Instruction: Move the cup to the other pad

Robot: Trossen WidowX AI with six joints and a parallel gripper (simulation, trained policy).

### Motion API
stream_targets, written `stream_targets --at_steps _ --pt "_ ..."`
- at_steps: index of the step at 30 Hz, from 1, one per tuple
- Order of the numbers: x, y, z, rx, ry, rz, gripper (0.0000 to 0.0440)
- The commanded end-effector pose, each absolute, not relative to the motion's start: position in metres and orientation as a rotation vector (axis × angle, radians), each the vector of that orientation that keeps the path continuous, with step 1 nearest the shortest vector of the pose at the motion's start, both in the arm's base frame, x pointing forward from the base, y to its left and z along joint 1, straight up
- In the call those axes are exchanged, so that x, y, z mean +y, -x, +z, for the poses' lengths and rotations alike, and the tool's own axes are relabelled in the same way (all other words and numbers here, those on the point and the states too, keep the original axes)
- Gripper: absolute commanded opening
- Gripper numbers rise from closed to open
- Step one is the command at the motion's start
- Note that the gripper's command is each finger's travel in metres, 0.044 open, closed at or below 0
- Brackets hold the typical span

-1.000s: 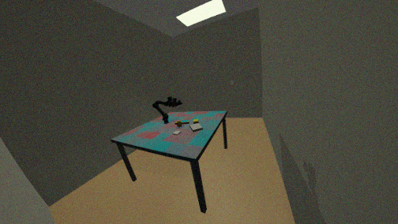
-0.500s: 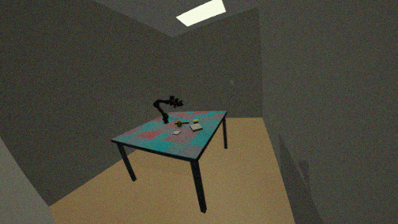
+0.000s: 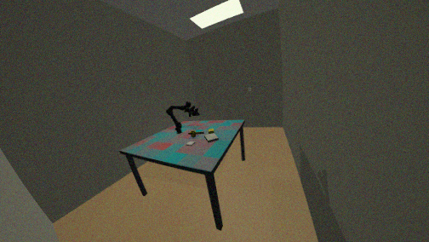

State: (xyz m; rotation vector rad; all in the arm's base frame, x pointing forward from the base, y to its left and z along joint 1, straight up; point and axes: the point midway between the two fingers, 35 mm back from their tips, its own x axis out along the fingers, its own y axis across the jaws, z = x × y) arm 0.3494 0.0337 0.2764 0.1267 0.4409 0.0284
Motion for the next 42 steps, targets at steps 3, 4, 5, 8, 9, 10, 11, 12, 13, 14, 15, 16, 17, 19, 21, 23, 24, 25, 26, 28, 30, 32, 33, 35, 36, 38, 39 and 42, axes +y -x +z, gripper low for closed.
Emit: stream_targets --at_steps 3,4,5,8,9,10,11,12,13,14,15,16,17,19,21,23,24,25,26,28,30,32,33,35,36,38,39,42 --pt "0.037 -0.353 0.270 0.525 -0.151 0.019 0.0127" --pt "0.038 -0.353 0.269 0.541 -0.154 0.017 0.0126" --pt "0.038 -0.354 0.268 0.557 -0.157 0.014 0.0124" --pt "0.040 -0.355 0.264 0.604 -0.165 0.006 0.0118" --pt "0.040 -0.355 0.263 0.620 -0.167 0.004 0.0117" --pt "0.041 -0.356 0.262 0.636 -0.168 0.001 0.0115" --pt "0.041 -0.356 0.260 0.652 -0.170 -0.002 0.0113" --pt "0.041 -0.356 0.259 0.668 -0.171 -0.005 0.0111" --pt "0.041 -0.356 0.258 0.684 -0.172 -0.008 0.0110" --pt "0.042 -0.357 0.256 0.700 -0.172 -0.011 0.0109" --pt "0.042 -0.357 0.255 0.716 -0.172 -0.014 0.0109" --pt "0.042 -0.357 0.254 0.732 -0.172 -0.017 0.0109" --pt "0.042 -0.357 0.252 0.748 -0.172 -0.020 0.0110" --pt "0.042 -0.357 0.250 0.780 -0.170 -0.027 0.0113" --pt "0.042 -0.357 0.247 0.812 -0.168 -0.033 0.0118" --pt "0.041 -0.357 0.244 0.843 -0.164 -0.040 0.0124" --pt "0.041 -0.357 0.243 0.859 -0.162 -0.043 0.0127" --pt "0.041 -0.357 0.242 0.874 -0.160 -0.046 0.0129" --pt "0.040 -0.357 0.240 0.890 -0.157 -0.049 0.0131" --pt "0.039 -0.356 0.238 0.921 -0.152 -0.055 0.0134" --pt "0.038 -0.356 0.235 0.952 -0.146 -0.061 0.0136" --pt "0.037 -0.355 0.233 0.983 -0.140 -0.067 0.0137" --pt "0.036 -0.355 0.232 0.999 -0.136 -0.070 0.0138" --pt "0.035 -0.354 0.229 1.029 -0.130 -0.075 0.0139" --pt "0.034 -0.354 0.228 1.045 -0.126 -0.078 0.0139" --pt "0.032 -0.353 0.226 1.075 -0.118 -0.083 0.0140" --pt "0.031 -0.353 0.224 1.090 -0.113 -0.086 0.0140" --pt "0.028 -0.352 0.221 1.135 -0.100 -0.093 0.0140"
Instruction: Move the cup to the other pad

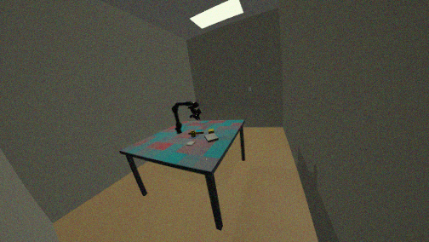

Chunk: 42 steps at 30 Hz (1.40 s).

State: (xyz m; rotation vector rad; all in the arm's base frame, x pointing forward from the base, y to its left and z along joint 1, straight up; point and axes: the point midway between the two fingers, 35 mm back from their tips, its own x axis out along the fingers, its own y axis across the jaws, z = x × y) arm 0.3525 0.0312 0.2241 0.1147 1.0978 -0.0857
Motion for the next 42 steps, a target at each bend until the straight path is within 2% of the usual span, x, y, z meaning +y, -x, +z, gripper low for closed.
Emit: stream_targets --at_steps 1,10,25,42 --pt "0.026 -0.352 0.220 1.150 -0.095 -0.095 0.0139" --pt "0.012 -0.348 0.206 1.283 -0.043 -0.109 0.0124" --pt "-0.022 -0.340 0.177 1.480 0.034 -0.116 0.0125" --pt "-0.059 -0.336 0.134 1.590 0.077 -0.102 0.0154"
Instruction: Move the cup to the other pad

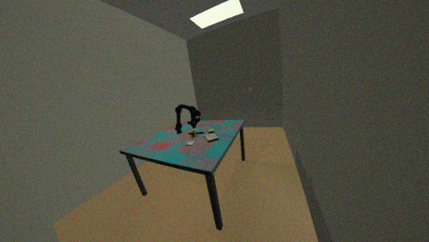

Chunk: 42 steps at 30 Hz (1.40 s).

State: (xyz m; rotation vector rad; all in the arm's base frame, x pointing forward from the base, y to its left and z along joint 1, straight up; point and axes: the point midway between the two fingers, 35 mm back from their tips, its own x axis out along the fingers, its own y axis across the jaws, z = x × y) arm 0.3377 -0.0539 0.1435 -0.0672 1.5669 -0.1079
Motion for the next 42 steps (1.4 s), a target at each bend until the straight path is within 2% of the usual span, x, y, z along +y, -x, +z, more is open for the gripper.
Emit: stream_targets --at_steps 1,19,20,26,28,42 --pt "-0.061 -0.336 0.131 1.595 0.079 -0.100 0.0156" --pt "-0.078 -0.330 0.066 1.673 0.153 0.024 0.0182" --pt "-0.079 -0.330 0.063 1.673 0.162 0.037 0.0173" --pt "-0.080 -0.327 0.056 1.683 0.227 0.111 0.0033" --pt "-0.080 -0.326 0.057 1.686 0.245 0.133 0.0002" --pt "-0.068 -0.321 0.094 1.649 0.309 0.232 0.0011"
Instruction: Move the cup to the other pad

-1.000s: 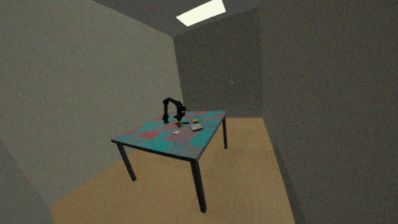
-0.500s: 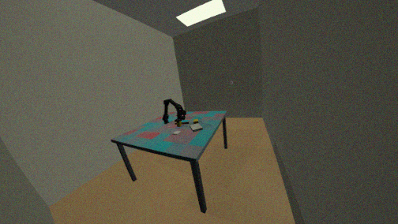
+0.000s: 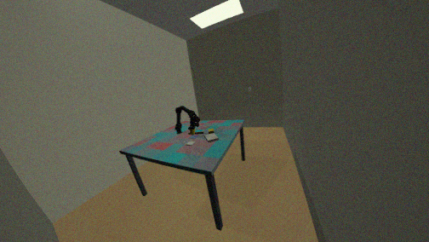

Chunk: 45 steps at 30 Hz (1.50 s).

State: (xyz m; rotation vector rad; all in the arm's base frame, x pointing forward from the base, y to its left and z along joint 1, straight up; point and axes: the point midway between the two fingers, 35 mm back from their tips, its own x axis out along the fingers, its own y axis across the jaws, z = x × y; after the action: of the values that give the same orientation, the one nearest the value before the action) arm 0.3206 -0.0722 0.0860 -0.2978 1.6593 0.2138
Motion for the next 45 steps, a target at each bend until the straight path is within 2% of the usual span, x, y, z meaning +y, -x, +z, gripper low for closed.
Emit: stream_targets --at_steps 1,21,45 --pt "-0.067 -0.321 0.097 1.644 0.312 0.236 0.0009" --pt "-0.009 -0.330 0.130 1.542 0.404 0.314 0.0000" --pt "0.080 -0.324 0.129 1.434 0.472 0.382 0.0000"
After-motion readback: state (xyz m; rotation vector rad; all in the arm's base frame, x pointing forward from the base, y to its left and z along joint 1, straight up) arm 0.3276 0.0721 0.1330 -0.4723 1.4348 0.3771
